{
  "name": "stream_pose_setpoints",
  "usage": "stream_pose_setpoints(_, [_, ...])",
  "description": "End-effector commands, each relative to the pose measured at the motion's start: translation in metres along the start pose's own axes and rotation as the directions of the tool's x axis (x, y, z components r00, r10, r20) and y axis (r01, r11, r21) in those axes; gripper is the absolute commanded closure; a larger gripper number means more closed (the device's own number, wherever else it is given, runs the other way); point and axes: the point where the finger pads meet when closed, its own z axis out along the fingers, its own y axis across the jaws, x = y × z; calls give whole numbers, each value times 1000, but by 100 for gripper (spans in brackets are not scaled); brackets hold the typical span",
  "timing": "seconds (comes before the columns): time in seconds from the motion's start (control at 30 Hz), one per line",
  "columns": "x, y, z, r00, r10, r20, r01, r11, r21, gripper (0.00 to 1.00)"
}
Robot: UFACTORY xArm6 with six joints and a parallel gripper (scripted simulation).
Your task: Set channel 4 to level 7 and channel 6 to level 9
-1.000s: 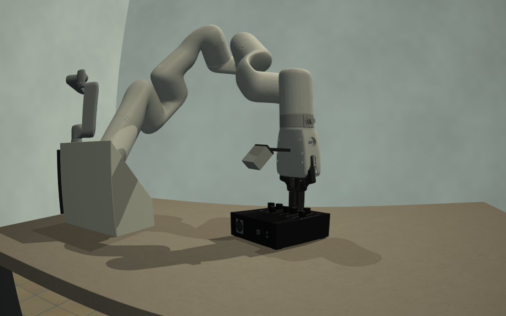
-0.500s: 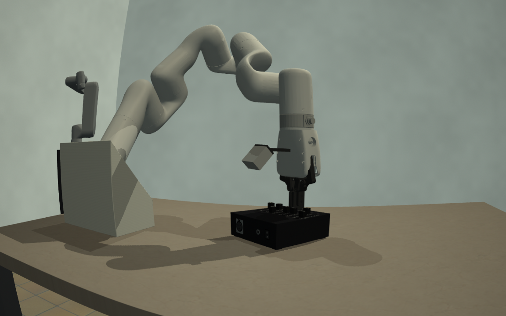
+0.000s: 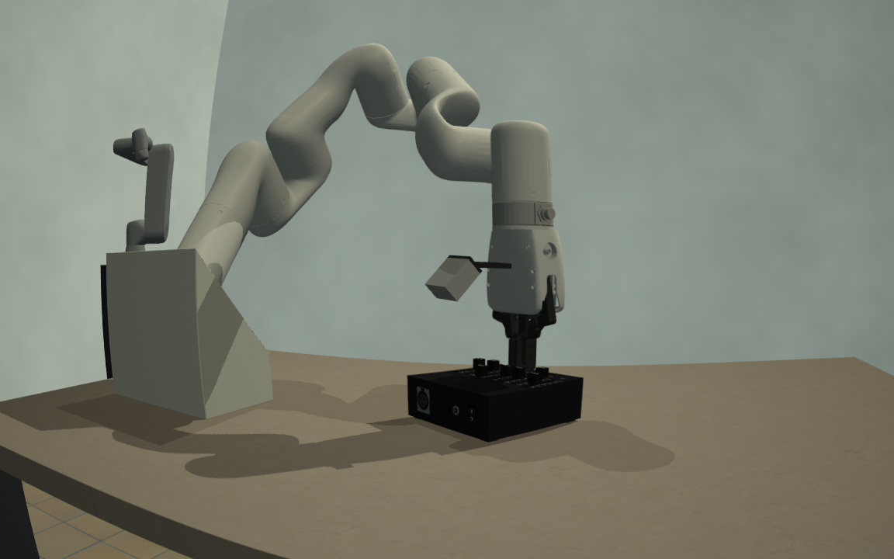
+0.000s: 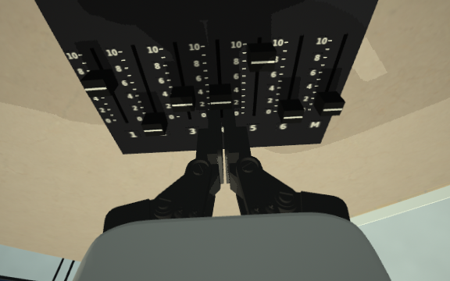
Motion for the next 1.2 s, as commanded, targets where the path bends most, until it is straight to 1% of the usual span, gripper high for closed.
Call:
stream_pose_setpoints(0.0, [1,-1,-1,1000,-1,2,1,1000,3,100])
stream_pose_setpoints(1.17, [15,-1,-1,1000,-1,2,1,1000,3,100])
